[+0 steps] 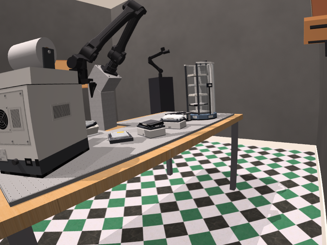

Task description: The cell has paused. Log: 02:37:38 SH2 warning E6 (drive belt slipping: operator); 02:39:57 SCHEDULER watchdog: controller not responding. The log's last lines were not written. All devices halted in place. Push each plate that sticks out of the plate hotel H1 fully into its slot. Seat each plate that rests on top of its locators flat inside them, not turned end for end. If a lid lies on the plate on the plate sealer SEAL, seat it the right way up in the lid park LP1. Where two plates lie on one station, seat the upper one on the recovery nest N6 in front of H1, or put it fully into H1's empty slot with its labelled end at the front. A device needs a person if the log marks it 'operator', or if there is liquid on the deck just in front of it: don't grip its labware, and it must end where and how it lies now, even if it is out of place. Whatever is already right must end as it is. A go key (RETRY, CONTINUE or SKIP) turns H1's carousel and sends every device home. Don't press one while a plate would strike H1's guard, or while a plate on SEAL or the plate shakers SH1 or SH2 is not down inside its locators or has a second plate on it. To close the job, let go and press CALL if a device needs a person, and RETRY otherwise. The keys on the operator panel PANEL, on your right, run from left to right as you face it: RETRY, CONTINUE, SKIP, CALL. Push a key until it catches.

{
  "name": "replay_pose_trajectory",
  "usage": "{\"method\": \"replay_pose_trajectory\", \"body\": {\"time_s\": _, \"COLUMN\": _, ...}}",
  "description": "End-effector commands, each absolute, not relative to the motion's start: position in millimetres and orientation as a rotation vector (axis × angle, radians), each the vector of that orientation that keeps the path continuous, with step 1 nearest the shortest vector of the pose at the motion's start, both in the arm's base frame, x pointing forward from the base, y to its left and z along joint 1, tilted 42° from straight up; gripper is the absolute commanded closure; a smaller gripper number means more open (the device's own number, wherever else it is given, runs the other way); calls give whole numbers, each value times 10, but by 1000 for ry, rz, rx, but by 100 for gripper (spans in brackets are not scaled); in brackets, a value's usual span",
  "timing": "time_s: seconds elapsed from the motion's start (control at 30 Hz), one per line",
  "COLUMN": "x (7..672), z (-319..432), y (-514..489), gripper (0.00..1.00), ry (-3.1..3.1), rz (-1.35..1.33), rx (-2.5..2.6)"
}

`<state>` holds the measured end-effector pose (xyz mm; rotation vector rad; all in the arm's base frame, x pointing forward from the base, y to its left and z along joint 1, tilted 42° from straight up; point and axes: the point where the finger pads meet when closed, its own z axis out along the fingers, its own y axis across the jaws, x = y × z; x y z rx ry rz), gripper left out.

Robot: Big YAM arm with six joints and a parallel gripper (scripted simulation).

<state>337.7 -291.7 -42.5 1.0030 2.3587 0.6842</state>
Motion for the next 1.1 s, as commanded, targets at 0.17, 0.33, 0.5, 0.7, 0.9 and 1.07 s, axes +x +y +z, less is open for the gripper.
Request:
{"method": "replay_pose_trajectory", "body": {"time_s": 0.17, "x": 3571, "z": -180, "y": -2776, "gripper": 0, "ry": 2393, "rz": 615, "rx": 744}}
{"method": "replay_pose_trajectory", "body": {"time_s": 0.33, "x": 3643, "z": -100, "y": -2745, "gripper": 0, "ry": 2384, "rz": 617, "rx": 766}}
{"method": "replay_pose_trajectory", "body": {"time_s": 0.5, "x": 3711, "z": -10, "y": -2626, "gripper": 0, "ry": 2386, "rz": 623, "rx": 771}}
{"method": "replay_pose_trajectory", "body": {"time_s": 0.7, "x": 3814, "z": 122, "y": -2510, "gripper": 0, "ry": 2389, "rz": 629, "rx": 775}}
{"method": "replay_pose_trajectory", "body": {"time_s": 0.9, "x": 3873, "z": 204, "y": -2423, "gripper": 0, "ry": 2393, "rz": 636, "rx": 781}}
{"method": "replay_pose_trajectory", "body": {"time_s": 1.07, "x": 3985, "z": 337, "y": -2353, "gripper": 0, "ry": 2389, "rz": 631, "rx": 777}}
